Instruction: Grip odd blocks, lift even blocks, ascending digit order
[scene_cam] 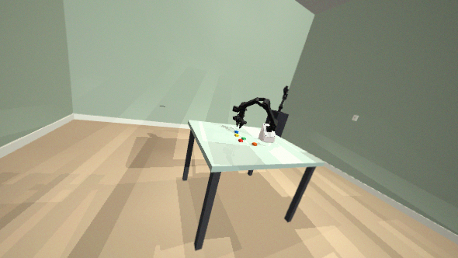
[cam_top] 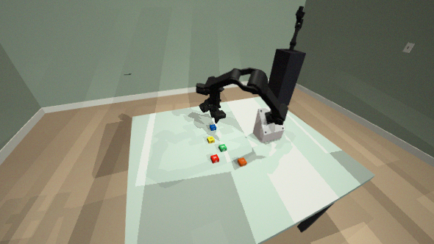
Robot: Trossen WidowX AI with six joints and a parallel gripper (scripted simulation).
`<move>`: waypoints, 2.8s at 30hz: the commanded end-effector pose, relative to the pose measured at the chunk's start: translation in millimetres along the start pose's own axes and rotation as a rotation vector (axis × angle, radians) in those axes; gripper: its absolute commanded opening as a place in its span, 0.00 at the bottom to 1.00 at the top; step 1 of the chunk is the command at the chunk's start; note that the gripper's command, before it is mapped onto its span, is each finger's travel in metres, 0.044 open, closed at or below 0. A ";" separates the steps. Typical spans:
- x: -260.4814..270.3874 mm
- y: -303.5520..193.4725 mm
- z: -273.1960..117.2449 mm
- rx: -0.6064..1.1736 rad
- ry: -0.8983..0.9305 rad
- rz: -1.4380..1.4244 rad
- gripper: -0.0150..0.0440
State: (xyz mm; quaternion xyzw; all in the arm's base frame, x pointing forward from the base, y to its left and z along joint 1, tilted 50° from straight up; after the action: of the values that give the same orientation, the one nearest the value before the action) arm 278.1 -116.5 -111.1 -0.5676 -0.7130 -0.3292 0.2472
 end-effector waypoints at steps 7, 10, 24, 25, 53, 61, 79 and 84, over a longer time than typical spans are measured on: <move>-0.5 -3.3 15.6 -0.010 0.001 0.013 0.93; -0.6 -3.1 20.5 -0.010 0.001 0.013 0.93; -0.3 -2.8 42.9 -0.011 0.002 0.013 0.93; -0.2 -2.8 44.4 -0.011 0.003 0.013 0.93; 0.1 -3.0 49.8 -0.011 0.003 0.013 0.46; 0.1 -3.0 49.8 -0.011 0.003 0.013 0.46; -0.1 -3.0 42.3 -0.011 0.003 0.013 0.46; -0.2 -3.2 34.9 -0.011 0.002 0.013 0.46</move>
State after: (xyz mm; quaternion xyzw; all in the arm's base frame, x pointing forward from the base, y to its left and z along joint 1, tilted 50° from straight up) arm 273.7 -84.7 -139.4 -0.5742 -0.7044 -0.3315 0.2535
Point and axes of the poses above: the point midway between the two fingers, 35 mm back from their tips, its own z axis out along the fingers, its own x axis across the jaws, y = z × x, the point moved 4 cm from there along -z, back along the fingers, and after that the axes turned 12 degrees about -z, right-handed, at the moved point
